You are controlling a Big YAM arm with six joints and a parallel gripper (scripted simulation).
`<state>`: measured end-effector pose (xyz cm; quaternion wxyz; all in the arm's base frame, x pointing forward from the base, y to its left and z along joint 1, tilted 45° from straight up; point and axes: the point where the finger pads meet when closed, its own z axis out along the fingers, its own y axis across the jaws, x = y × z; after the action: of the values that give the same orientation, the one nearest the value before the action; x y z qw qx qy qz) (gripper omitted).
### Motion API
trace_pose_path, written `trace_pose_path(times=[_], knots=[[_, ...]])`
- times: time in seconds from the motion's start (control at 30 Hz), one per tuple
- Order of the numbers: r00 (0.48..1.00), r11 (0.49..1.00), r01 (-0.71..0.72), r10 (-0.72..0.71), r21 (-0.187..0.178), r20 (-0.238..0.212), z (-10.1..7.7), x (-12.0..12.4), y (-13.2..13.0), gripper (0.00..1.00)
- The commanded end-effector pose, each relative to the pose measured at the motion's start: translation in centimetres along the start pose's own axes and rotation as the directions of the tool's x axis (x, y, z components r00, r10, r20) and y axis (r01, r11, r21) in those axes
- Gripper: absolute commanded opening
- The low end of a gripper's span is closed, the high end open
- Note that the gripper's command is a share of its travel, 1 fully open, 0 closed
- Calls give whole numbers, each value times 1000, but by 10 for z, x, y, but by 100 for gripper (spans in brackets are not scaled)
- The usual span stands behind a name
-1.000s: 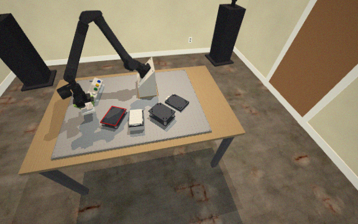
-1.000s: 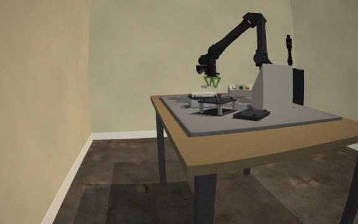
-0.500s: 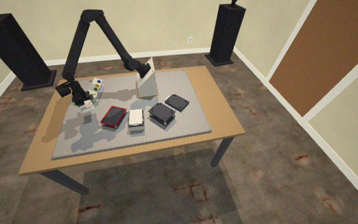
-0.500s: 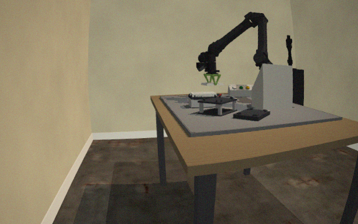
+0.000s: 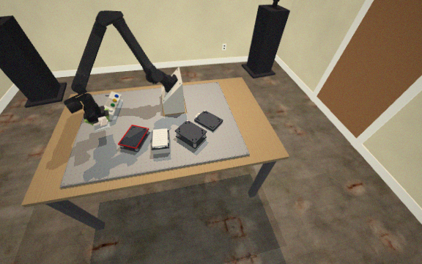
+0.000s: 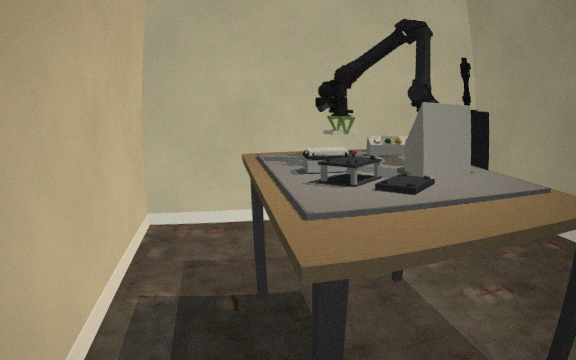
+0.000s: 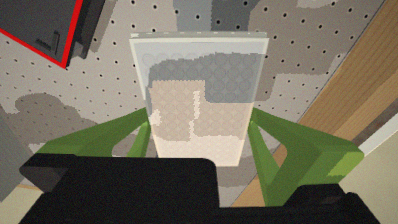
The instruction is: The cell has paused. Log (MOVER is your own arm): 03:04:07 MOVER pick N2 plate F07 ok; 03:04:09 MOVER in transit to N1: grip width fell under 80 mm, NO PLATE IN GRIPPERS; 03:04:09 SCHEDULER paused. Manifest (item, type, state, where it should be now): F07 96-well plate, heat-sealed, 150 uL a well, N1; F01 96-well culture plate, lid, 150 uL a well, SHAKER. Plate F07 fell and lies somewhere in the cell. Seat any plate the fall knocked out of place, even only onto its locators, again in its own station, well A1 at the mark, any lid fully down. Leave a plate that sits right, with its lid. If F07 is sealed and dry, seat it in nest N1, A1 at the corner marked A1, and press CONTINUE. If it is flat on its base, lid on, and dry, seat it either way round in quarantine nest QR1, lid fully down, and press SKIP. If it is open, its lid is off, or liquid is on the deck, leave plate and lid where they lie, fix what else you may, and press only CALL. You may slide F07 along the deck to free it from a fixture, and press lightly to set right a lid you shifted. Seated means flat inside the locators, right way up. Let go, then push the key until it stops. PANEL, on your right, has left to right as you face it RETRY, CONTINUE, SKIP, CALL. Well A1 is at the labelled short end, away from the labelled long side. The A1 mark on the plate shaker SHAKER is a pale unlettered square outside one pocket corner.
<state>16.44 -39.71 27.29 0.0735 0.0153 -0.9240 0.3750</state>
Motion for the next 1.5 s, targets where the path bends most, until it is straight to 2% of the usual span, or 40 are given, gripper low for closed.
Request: trace_pose_path(times=[0.0, 1.37, 1.4, 1.47], knots=[[1000, 999, -26, 25, 30, 16, -11, -2, -15, 0], [1000, 999, -26, 25, 30, 16, -11, -2, -15, 0], [1000, 999, 14, -15, 37, 15, -11, -5, -23, 0], [997, 996, 80, -81, 39, 14, -12, -5, -23, 0]])
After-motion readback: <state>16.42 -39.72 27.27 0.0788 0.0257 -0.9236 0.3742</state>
